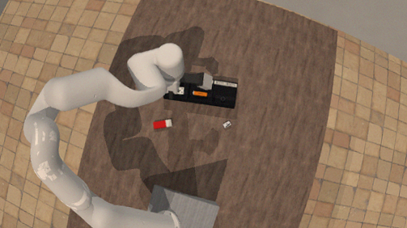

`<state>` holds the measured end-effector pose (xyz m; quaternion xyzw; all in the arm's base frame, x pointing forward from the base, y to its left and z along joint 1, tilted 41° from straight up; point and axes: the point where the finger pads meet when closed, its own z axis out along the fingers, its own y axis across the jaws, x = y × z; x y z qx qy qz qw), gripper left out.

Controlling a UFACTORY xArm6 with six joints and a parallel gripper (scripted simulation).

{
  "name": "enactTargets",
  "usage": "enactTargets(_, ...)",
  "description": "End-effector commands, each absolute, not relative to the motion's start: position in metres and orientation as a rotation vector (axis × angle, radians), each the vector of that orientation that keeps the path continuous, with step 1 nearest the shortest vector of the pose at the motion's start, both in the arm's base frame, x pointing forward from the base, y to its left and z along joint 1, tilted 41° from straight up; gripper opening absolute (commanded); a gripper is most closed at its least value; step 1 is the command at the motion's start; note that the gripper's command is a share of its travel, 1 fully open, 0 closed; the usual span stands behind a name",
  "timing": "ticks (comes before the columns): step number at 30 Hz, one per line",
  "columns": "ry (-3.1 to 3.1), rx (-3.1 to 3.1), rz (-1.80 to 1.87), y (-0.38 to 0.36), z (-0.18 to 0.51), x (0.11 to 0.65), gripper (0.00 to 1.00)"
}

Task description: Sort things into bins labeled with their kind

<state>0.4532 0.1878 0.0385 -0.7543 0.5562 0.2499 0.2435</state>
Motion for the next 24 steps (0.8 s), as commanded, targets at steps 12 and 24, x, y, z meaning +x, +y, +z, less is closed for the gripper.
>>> enactTargets(12, 1.519, -2.059, 0.678, 0.163, 0.068, 0.459, 1.00)
enactTargets(24, 1.519, -2.060, 0.678, 0.138, 0.098, 0.463, 1.00)
